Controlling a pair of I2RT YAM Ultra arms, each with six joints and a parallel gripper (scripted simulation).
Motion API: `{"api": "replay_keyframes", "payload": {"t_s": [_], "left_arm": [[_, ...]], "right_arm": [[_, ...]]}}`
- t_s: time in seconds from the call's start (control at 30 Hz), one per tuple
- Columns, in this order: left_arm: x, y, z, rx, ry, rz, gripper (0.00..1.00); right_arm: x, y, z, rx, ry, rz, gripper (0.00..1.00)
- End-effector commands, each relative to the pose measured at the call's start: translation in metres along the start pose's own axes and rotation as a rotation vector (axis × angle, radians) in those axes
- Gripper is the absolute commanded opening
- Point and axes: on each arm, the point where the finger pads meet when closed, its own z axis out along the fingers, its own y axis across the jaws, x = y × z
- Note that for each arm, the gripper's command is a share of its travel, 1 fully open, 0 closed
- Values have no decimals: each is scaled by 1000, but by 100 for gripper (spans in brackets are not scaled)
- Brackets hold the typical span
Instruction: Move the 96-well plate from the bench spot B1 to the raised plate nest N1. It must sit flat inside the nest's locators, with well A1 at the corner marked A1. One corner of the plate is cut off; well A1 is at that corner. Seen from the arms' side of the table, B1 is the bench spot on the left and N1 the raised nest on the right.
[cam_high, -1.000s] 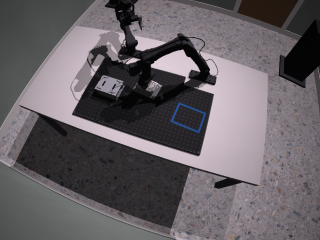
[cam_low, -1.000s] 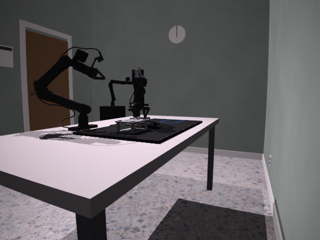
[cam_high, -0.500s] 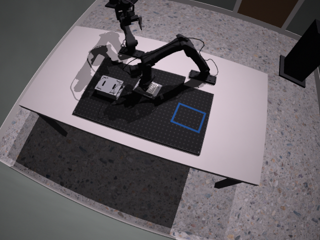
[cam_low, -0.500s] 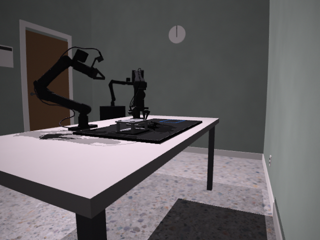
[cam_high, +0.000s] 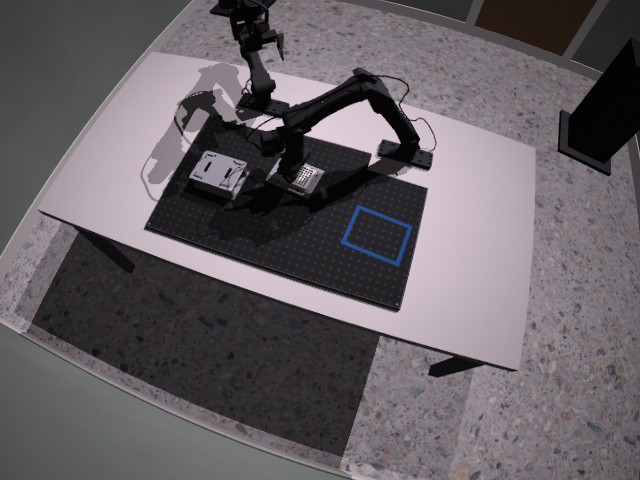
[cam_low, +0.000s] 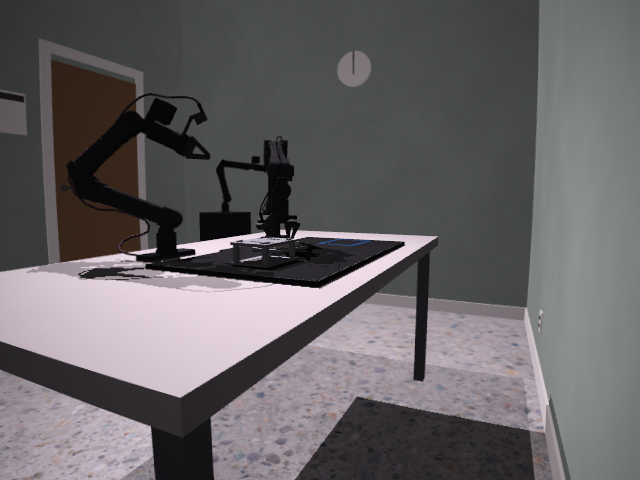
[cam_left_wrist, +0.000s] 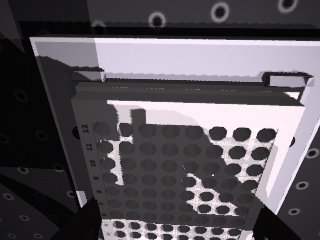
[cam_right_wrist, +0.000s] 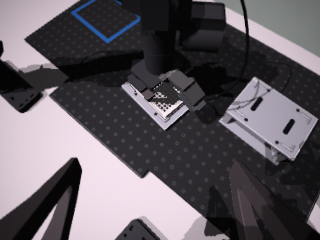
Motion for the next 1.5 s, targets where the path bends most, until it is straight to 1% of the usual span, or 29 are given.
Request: {"api": "replay_keyframes", "payload": {"t_s": [0.0,0.07,0.13,0.47,0.63,0.8,0.87,1.07,1.13,1.3,1.47], "left_arm": [[-1,1,-3,-7,-10,-8,78],[-1,1,-3,-7,-10,-8,78],[-1,1,-3,-7,-10,-8,100],[-11,1,-27,-45,-57,-2,100],[-10,-1,-30,-40,-51,2,100],[-9,-1,-43,-40,-51,3,100],[-7,3,-42,-34,-44,6,100],[-7,2,-80,-30,-37,3,100],[-7,2,-80,-30,-37,3,100],[-2,2,-102,0,-3,-1,100],[-3,7,-105,-25,-20,-21,100]], "right_arm": [[-2,0,-4,0,-4,2,100],[-2,0,-4,0,-4,2,100],[-2,0,-4,0,-4,2,100],[-2,0,-4,0,-4,2,100],[-2,0,-4,0,-4,2,100],[-2,0,-4,0,-4,2,100],[-2,0,-4,0,-4,2,100],[-2,0,-4,0,-4,2,100],[-2,0,-4,0,-4,2,100],[-2,0,-4,0,-4,2,100],[-2,0,-4,0,-4,2,100]]}}
